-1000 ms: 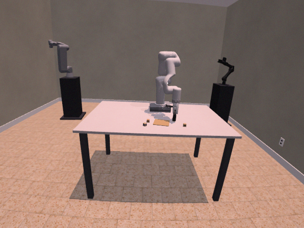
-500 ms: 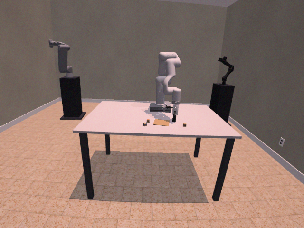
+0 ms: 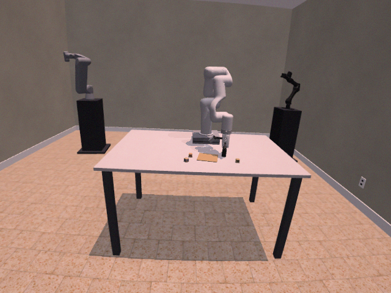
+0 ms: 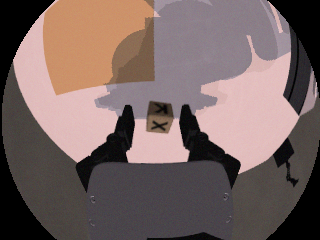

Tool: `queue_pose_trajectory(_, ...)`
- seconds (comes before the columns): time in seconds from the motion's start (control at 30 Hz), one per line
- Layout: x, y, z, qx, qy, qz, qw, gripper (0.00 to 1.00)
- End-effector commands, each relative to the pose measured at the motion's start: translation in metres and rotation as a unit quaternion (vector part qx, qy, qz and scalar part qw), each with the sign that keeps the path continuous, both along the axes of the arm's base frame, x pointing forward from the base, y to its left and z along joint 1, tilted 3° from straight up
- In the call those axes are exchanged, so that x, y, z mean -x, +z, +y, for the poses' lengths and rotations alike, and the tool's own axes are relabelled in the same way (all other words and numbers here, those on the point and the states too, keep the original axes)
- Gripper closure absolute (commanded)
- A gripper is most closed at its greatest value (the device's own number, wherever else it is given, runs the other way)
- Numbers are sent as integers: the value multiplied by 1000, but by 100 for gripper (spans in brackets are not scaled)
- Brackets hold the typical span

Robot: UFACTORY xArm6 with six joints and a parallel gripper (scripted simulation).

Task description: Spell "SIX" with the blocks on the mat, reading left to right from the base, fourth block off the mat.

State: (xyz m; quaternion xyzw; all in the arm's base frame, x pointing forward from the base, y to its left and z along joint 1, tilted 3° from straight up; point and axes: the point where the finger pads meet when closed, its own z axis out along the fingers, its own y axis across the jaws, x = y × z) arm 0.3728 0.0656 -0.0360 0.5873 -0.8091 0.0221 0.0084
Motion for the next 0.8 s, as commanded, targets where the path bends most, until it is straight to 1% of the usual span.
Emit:
queue_pose_trajectory(0.0,-1,1,0,0,0,-2,1000,37)
queue_pose_trajectory(0.47,-1,1,0,0,0,-2,1000,37)
queue_pose_trajectory(0.5,-1,1,0,0,0,-2,1000,58)
queue_pose_trajectory(0.77,-1,1,0,0,0,-2,1000,58)
